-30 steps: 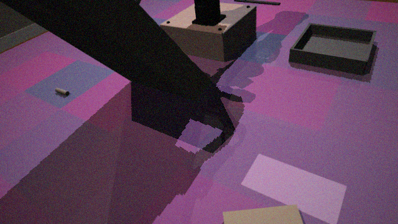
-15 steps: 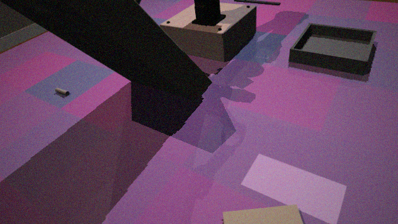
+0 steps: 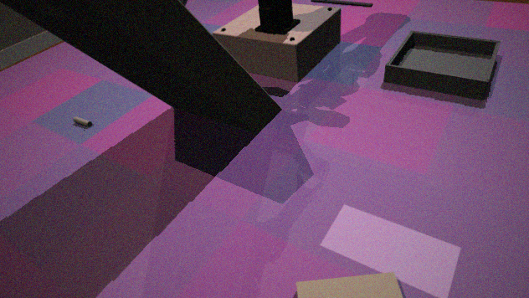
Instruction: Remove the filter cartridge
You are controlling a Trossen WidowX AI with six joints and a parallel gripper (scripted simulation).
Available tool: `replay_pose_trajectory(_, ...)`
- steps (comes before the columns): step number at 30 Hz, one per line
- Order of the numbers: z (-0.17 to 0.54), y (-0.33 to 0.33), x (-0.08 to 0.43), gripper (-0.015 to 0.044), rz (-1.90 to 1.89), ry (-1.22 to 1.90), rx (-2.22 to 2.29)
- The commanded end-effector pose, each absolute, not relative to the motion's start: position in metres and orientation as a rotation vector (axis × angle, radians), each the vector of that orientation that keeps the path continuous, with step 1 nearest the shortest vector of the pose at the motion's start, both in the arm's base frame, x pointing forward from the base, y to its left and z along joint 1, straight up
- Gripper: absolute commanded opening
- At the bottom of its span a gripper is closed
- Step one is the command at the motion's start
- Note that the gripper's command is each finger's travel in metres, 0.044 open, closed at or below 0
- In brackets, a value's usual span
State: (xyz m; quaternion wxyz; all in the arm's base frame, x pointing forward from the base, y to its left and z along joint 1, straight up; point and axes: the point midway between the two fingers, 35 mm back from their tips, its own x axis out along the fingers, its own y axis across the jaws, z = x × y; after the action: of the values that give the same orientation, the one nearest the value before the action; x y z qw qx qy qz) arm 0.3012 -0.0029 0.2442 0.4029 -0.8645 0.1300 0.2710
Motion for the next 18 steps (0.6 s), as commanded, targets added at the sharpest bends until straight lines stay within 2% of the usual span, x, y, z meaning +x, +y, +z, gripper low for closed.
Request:
replay_pose_trajectory(1, 0.263, -0.003, 0.278, 0.0000, 0.670, 0.324, -2.190)
replay_pose_trajectory(18, 0.269, -0.003, 0.263, 0.0000, 0.670, 0.324, -2.189)
